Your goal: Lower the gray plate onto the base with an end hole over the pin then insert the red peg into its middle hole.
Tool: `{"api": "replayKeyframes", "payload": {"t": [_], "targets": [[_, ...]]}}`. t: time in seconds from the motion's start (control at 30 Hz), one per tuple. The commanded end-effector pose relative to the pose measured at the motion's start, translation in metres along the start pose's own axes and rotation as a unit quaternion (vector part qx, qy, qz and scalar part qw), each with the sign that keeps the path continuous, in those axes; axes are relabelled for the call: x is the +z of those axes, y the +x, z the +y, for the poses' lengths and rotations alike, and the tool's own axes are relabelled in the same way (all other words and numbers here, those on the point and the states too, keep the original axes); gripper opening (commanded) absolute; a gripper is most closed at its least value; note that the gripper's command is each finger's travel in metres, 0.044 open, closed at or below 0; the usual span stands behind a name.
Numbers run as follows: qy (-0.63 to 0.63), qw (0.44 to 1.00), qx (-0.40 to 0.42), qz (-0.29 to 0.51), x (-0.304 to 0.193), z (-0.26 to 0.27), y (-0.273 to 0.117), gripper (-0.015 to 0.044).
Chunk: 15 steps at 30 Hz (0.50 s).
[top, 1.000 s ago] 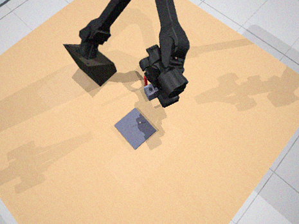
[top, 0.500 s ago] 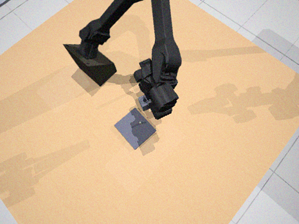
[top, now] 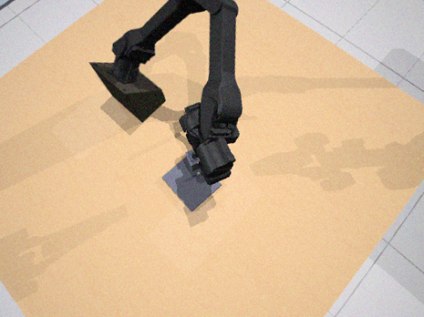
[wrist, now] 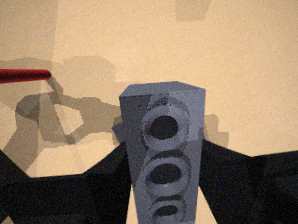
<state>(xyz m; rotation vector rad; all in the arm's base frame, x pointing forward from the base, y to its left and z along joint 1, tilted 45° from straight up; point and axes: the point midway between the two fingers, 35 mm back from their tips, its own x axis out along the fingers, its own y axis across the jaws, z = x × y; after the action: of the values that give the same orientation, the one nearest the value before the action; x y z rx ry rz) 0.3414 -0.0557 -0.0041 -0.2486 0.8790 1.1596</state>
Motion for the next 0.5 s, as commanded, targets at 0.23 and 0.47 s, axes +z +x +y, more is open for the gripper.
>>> {"api": "replayKeyframes", "payload": {"t": [0.23, 0.47], "targets": [[0.010, 1.000, 0.004, 0.002, -0.035, -0.007, 0.021, 0.0000], [0.015, 1.000, 0.004, 0.002, -0.054, -0.010, 0.032, 0.0000]]}}
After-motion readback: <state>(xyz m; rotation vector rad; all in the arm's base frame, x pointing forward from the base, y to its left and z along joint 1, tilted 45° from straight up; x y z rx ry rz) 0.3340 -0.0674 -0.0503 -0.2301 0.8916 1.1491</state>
